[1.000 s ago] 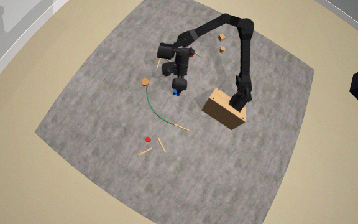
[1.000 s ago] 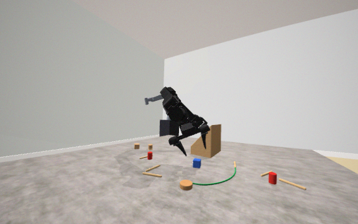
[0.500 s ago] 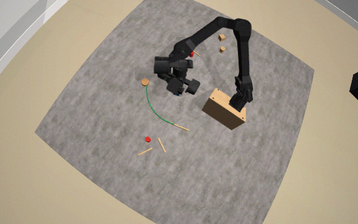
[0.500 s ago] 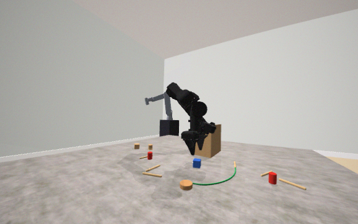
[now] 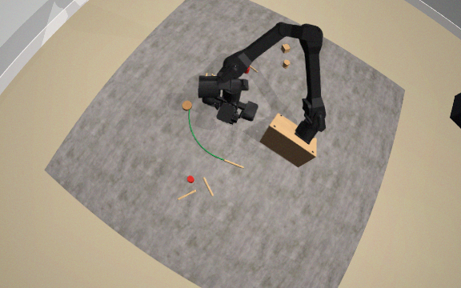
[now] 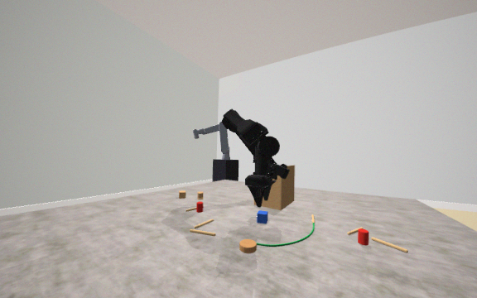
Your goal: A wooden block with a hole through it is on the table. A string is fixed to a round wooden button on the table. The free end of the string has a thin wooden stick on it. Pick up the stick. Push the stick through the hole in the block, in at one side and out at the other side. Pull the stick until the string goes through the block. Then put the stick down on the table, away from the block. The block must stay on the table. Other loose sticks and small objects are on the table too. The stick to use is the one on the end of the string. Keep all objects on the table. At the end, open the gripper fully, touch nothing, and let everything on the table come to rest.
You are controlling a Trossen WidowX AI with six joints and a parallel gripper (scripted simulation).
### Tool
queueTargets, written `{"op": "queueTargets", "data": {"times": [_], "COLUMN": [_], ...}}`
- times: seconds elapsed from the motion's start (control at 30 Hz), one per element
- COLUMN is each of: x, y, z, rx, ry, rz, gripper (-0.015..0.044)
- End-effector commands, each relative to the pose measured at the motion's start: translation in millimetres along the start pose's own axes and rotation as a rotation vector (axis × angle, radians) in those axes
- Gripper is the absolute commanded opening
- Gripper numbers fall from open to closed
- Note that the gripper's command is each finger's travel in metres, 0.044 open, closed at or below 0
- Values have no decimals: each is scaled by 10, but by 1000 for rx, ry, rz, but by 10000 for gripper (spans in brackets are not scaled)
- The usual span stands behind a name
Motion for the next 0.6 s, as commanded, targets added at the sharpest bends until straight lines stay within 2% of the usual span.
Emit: {"op": "queueTargets", "data": {"times": [0.0,0.13,0.37,0.57], "x": [0,0,0,0], "y": [0,0,0,0], "z": [0,0,0,0], "rx": [0,0,0,0], "ry": [0,0,0,0], "rz": [0,0,0,0], "gripper": [335,244,244,87]}}
Point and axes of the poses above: the point midway between the two fingers, 35 mm back from their tips, its own z axis back along the fingers, its own y axis across the jaws, x = y × z, the point moved 1 cm from there along z, back along the fingers, and after that the axes turned 12 degrees about z, right-handed, at the moved point
